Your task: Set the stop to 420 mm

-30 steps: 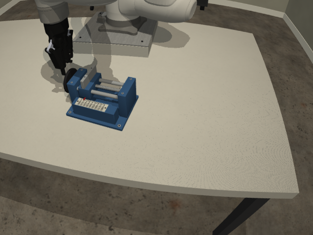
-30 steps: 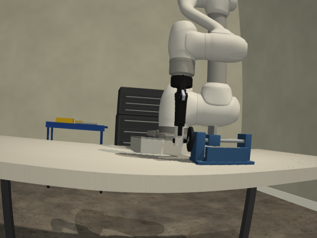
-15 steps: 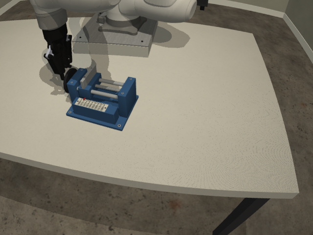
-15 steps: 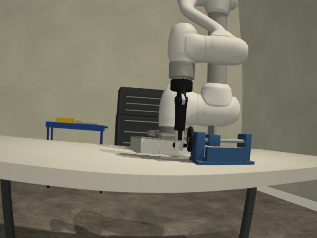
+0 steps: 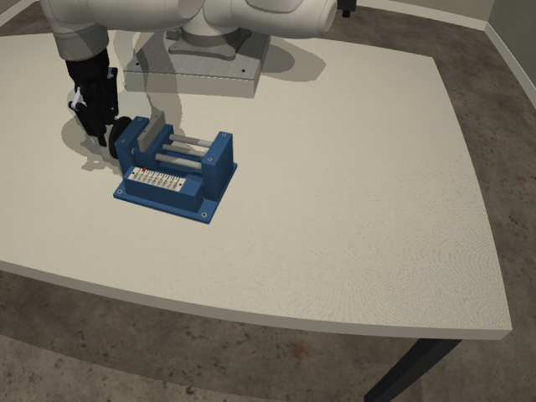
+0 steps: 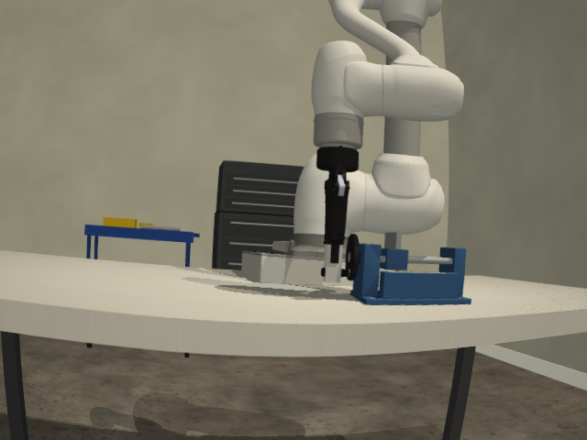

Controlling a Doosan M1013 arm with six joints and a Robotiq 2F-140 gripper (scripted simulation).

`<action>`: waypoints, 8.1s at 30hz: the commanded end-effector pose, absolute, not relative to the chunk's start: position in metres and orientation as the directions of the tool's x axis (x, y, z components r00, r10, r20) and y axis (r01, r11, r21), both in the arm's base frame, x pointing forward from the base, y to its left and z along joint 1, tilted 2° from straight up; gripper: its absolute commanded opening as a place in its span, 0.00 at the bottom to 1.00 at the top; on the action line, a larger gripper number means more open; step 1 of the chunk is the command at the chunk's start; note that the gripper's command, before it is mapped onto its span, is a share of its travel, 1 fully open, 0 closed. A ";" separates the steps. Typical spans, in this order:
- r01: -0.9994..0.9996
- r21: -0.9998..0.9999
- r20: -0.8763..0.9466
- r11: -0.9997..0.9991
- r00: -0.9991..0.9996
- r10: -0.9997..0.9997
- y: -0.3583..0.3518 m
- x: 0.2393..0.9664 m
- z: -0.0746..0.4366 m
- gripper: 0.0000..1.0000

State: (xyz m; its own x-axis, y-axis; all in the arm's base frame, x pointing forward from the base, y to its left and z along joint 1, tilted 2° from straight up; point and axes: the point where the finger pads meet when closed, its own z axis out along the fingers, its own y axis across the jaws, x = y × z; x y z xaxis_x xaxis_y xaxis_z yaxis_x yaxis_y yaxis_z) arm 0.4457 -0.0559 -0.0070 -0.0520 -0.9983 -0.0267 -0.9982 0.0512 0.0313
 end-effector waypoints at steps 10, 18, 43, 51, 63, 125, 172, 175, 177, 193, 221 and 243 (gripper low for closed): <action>-0.999 0.026 -0.024 0.046 -0.047 -0.999 -0.058 0.470 0.010 0.04; -0.999 0.026 -0.024 0.046 -0.047 -0.999 -0.058 0.472 0.026 0.04; -0.999 0.026 -0.024 0.046 -0.047 -0.999 -0.058 0.453 0.047 0.04; -0.999 0.026 -0.024 0.046 -0.047 -0.999 -0.057 0.443 0.049 0.04; -0.999 0.026 -0.024 0.046 -0.047 -0.999 -0.056 0.425 0.043 0.04; -0.999 0.026 -0.024 0.046 -0.047 -0.999 -0.056 0.438 -0.008 0.04; -0.999 0.026 -0.024 0.046 -0.047 -0.999 -0.058 0.472 0.016 0.04; -0.999 0.026 -0.024 0.046 -0.047 -0.999 -0.058 0.472 0.018 0.04; -0.999 0.026 -0.024 0.046 -0.047 -0.999 -0.058 0.472 0.020 0.04; -0.999 0.026 -0.024 0.046 -0.047 -0.999 -0.058 0.471 0.028 0.04; -0.999 0.026 -0.024 0.046 -0.047 -0.999 -0.058 0.467 0.036 0.04; -0.999 0.026 -0.024 0.046 -0.047 -0.999 -0.058 0.464 0.040 0.04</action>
